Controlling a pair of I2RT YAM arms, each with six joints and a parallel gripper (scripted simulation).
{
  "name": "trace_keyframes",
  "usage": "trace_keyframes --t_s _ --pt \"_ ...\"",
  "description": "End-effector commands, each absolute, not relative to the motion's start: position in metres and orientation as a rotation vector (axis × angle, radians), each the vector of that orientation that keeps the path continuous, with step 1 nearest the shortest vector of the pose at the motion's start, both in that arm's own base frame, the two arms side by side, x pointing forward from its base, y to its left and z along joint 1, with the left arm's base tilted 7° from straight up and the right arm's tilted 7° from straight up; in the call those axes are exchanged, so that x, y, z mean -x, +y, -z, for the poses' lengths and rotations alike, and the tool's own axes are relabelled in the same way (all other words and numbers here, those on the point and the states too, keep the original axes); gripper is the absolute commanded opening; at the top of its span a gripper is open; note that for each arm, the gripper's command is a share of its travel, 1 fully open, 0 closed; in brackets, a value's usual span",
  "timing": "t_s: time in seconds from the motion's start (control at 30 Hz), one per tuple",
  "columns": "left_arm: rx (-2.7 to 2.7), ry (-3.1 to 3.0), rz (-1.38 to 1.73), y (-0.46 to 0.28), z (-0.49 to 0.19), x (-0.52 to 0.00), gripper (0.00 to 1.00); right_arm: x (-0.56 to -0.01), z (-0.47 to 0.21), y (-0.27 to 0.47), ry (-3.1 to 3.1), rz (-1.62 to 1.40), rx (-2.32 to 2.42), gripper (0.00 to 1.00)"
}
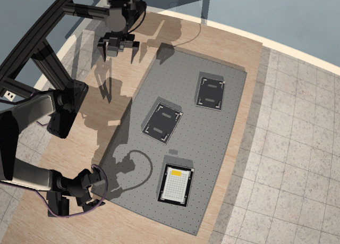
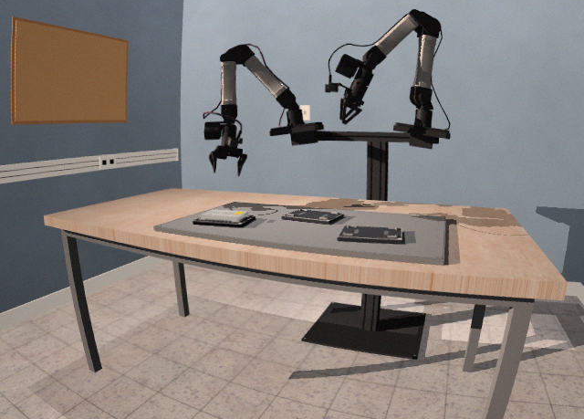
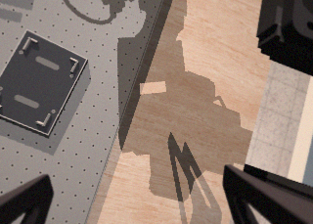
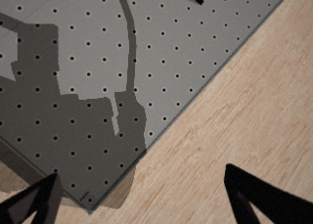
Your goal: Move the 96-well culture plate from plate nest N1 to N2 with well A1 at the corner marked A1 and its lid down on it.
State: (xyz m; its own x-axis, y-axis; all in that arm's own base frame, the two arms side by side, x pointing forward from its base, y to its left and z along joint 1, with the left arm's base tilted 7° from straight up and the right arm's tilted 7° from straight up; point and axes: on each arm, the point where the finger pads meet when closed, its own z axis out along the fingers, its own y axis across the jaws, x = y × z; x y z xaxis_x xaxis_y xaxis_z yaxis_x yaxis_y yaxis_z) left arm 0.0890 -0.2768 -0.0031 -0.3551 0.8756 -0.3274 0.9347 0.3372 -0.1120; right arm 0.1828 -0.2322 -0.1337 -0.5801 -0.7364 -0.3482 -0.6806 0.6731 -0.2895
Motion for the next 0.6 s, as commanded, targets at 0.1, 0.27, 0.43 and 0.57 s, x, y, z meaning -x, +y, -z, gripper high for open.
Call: trace_keyframes --t_s 0.1,0.27,0.43,0.57 --pt "-1.388 2.569 0.324 -0.25 0.001 -0.109 1.0 -0.214 0.143 -0.232 2.439 0.104 1.321 1.0" --pt "-1.193 2.697 0.25 -0.23 0.005 -0.122 1.0 -0.238 0.149 -0.229 2.423 0.074 1.477 1.0" --pt "-1.069 2.762 0.208 -0.219 0.005 -0.131 1.0 -0.252 0.152 -0.226 2.417 0.063 1.542 1.0" --pt "-0.904 2.854 0.135 -0.206 0.011 -0.145 1.0 -0.271 0.155 -0.221 2.413 0.053 1.602 1.0"
